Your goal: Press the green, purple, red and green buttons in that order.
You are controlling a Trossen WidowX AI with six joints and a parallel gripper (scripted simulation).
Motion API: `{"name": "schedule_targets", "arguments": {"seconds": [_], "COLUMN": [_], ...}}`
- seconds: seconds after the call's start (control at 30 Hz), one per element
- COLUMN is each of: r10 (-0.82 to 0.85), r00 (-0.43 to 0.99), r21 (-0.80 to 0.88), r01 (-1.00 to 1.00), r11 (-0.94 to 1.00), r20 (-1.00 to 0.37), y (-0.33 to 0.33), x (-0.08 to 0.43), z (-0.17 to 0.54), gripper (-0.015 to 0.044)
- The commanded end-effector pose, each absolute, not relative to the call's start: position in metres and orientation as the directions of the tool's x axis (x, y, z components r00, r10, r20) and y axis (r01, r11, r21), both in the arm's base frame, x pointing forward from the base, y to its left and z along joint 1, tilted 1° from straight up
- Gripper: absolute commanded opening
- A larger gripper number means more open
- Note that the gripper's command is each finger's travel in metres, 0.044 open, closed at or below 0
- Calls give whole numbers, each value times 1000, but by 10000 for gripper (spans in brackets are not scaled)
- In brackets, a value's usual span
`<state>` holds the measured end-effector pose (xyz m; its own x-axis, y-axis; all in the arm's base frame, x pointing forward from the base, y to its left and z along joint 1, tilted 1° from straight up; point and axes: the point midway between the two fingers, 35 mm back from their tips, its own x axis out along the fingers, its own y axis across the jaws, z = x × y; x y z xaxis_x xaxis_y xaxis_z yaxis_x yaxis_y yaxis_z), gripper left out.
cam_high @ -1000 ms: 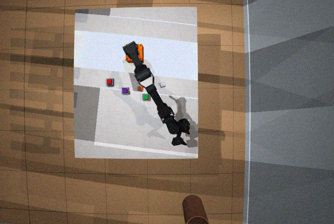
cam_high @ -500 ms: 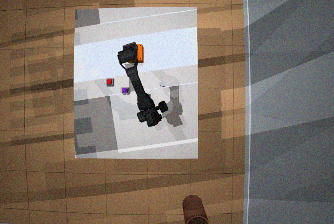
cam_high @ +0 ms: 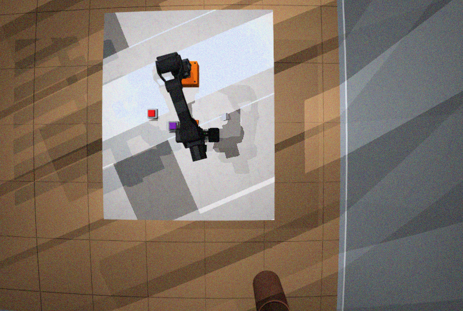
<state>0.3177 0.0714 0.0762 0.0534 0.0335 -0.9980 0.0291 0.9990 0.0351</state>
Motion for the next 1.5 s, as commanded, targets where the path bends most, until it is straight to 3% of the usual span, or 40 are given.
{"name": "schedule_targets", "arguments": {"seconds": [0.0,0.33,1.47], "r10": [22,22,22], "r00": [31,31,31], "r21": [24,24,24], "r01": [39,39,39], "r11": [999,999,999], "r20": [-999,-999,-999], "y": [70,70,71], "x": [315,314,315], "z": [37,27,-7], "gripper": [269,20,20]}}
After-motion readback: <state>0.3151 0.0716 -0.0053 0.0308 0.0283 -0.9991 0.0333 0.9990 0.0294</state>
